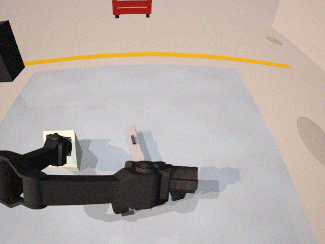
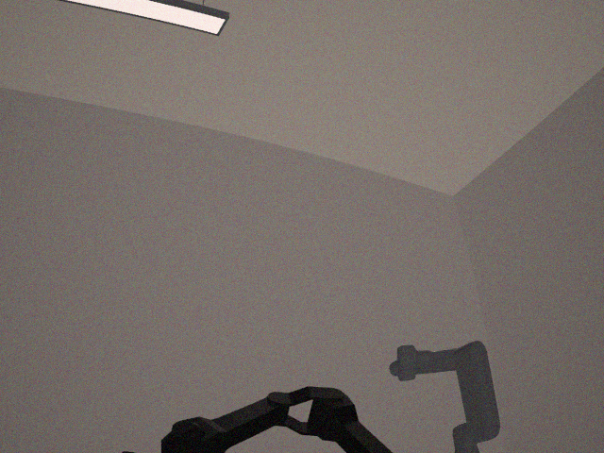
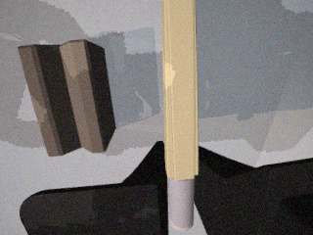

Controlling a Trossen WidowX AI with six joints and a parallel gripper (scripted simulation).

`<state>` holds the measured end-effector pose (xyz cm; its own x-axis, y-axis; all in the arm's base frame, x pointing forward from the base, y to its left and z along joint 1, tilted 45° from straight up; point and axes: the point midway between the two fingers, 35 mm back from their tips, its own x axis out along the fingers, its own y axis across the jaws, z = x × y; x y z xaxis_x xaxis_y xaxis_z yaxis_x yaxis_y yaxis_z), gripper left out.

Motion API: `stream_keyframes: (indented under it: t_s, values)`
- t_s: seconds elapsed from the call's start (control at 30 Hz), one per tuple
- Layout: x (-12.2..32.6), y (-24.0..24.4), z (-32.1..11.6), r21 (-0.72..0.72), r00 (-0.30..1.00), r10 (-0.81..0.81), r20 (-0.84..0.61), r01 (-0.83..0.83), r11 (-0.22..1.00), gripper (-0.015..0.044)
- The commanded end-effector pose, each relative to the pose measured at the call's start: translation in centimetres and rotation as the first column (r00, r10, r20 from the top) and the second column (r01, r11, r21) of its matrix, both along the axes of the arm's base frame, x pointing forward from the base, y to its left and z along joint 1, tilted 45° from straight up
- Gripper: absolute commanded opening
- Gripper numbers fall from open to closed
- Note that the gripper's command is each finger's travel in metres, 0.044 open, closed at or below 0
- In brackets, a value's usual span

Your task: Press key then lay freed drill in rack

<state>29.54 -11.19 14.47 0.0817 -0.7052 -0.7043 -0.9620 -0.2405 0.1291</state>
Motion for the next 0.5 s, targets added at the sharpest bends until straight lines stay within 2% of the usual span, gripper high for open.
stream_keyframes:
  t_s: [0.0,0.47]
  values:
    - [0.13,0.22,0.21,-0.003,1.0,0.003,0.006,-0.003,1.0,0.0]
    - [0.13,0.51,0.34,-0.003,1.0,0.003,0.006,-0.003,1.0,0.0]
